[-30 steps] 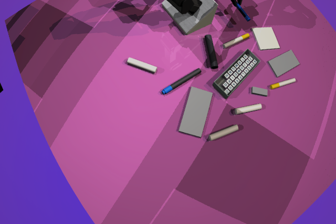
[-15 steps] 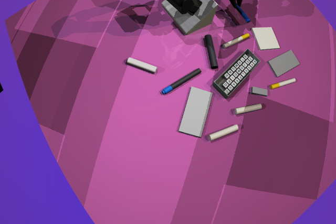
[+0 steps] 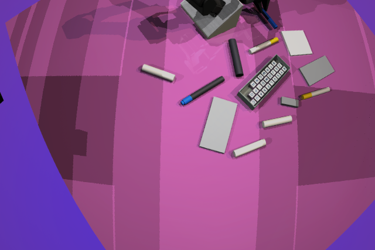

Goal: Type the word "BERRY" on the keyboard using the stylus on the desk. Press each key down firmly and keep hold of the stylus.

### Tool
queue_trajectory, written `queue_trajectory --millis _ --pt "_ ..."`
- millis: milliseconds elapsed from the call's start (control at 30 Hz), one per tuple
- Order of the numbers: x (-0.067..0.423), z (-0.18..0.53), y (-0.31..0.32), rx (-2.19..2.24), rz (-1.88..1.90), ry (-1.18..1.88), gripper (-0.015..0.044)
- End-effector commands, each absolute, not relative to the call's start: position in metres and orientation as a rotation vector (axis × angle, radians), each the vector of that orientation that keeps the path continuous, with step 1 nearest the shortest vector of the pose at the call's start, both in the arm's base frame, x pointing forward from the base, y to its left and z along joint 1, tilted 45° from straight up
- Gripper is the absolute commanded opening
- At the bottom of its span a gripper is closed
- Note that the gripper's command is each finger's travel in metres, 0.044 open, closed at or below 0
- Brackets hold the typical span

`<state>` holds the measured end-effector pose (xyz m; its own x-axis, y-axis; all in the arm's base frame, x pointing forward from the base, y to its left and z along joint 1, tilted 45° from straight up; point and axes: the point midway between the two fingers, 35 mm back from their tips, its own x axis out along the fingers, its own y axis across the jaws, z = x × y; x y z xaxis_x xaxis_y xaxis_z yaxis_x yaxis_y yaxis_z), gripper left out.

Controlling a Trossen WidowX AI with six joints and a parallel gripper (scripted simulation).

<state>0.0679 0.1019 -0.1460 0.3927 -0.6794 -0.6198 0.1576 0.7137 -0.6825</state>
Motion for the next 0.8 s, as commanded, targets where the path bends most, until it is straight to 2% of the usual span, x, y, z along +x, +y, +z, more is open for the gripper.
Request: queue_trajectory --millis 0,300,500,767 --pt "0.067 -0.151 0.094 -0.587 -0.578 1.04 0.0" --pt "0.066 -0.151 0.093 -0.587 -0.578 1.04 0.0" --pt "0.067 -0.151 0.094 -0.589 -0.573 1.04 0.015" --pt "0.068 -0.142 0.105 -0.588 -0.574 1.04 0.015"
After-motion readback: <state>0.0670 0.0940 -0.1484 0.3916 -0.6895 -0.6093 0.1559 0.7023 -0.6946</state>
